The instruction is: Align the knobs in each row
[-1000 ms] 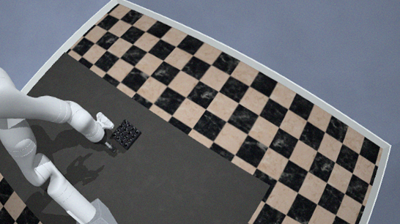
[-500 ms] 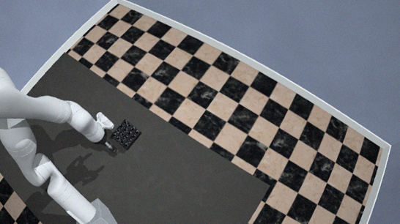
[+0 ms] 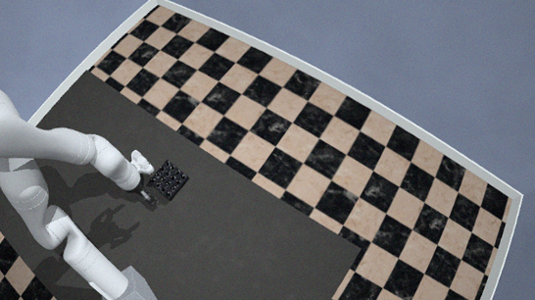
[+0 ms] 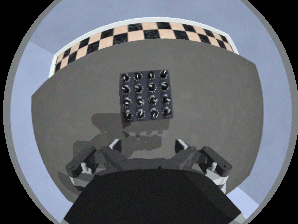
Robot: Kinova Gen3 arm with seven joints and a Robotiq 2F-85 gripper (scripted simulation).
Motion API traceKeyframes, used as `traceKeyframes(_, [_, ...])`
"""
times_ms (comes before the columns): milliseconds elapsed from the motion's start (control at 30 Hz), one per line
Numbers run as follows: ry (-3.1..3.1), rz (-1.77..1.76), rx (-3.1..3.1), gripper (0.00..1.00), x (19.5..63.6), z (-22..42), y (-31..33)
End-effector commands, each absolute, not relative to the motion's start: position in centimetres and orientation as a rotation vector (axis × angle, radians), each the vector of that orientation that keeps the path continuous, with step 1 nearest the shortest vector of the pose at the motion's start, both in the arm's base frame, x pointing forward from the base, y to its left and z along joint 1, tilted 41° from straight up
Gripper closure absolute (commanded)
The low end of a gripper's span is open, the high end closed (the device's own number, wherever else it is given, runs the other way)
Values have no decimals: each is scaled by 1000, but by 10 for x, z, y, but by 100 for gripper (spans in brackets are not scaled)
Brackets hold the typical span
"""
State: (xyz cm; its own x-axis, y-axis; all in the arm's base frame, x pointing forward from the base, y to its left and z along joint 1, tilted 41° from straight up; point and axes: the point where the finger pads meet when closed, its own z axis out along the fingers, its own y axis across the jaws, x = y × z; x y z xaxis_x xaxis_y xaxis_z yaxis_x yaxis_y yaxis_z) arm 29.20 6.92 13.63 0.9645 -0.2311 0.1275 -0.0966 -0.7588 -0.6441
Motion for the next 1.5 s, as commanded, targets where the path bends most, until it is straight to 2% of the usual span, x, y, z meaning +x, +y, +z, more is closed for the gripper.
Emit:
traceKeyframes(0, [350, -208, -2423, 0, 294, 135, 66])
traceKeyframes(900, [1687, 344, -1798, 0, 322, 145, 41])
traceKeyframes(1367, [1864, 405, -1614, 0, 334, 149, 35])
traceKeyframes(1400, [1864, 405, -1615, 81, 334, 149, 35])
traceKeyframes(1467, [1864, 405, -1615, 81, 334, 149, 35])
